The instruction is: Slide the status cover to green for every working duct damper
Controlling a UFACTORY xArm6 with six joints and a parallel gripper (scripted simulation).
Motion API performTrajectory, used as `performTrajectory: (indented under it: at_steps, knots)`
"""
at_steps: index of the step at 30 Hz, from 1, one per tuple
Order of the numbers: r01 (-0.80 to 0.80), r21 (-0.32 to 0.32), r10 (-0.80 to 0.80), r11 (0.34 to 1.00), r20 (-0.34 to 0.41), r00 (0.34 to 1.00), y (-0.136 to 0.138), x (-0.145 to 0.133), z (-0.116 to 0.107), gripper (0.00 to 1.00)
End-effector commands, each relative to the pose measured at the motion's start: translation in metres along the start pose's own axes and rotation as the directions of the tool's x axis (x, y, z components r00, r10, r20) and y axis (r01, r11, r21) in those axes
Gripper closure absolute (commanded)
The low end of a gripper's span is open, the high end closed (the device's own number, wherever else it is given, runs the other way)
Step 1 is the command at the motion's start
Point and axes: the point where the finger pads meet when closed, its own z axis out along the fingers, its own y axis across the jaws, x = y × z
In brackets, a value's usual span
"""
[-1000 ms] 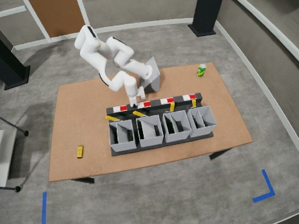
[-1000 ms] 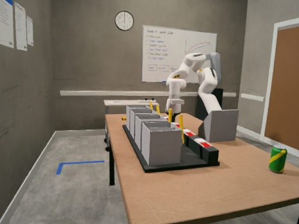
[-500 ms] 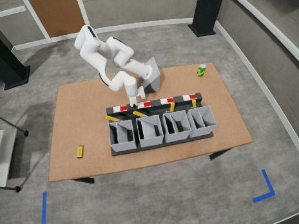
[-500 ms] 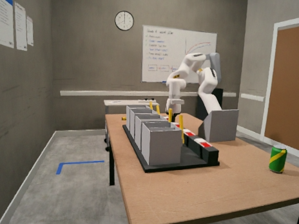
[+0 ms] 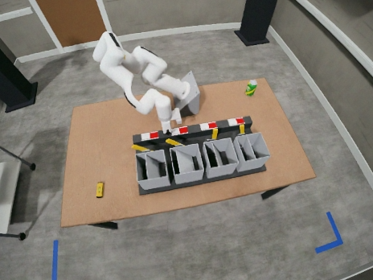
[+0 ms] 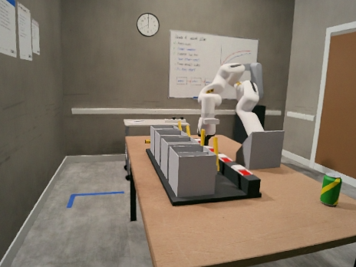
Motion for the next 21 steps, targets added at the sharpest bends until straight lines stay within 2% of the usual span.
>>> performTrajectory:
  at_steps: [1, 21]
  knots:
    - [-0.001, -0.002, 0.001, 1.000, -0.001, 1.000, 0.0010, 0.0006, -0.0006, 1.00]
    - [-0.001, -0.002, 0.001, 1.000, -0.001, 1.000, 0.0010, 0.0060, -0.0006, 1.00]
